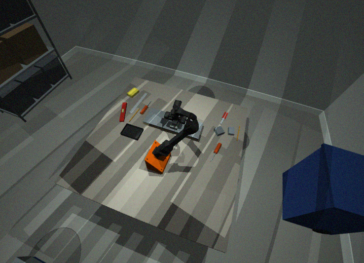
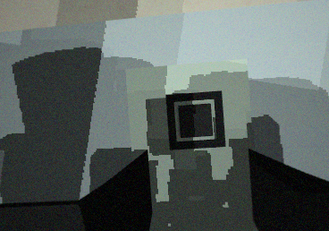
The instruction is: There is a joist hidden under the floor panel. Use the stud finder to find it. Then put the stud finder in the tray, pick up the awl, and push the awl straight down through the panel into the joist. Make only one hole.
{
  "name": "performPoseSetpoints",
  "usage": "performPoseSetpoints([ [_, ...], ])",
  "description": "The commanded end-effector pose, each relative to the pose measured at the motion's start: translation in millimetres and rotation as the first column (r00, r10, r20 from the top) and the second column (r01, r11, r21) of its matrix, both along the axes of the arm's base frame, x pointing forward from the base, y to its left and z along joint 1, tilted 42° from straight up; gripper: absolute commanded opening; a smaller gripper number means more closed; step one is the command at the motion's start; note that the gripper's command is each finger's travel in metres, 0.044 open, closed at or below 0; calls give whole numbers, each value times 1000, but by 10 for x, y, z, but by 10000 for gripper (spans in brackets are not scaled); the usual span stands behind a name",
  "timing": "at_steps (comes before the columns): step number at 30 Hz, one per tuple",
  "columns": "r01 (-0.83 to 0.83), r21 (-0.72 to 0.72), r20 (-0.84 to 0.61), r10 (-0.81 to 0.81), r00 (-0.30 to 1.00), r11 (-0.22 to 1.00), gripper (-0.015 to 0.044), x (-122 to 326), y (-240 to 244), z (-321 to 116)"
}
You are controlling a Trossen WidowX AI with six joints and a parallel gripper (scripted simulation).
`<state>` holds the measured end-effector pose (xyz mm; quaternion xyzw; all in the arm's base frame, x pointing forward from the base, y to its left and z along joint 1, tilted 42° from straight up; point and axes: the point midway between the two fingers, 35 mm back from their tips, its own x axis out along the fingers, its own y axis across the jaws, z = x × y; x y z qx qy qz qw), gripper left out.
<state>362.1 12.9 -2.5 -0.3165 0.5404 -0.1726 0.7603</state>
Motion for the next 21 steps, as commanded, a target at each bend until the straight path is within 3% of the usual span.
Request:
performPoseSetpoints([
  [1,-4,9,-5,4,1000,1000,0,-10,86,-81],
  [21,-4,11,-5,4,1000,1000,0,-38,318,-283],
])
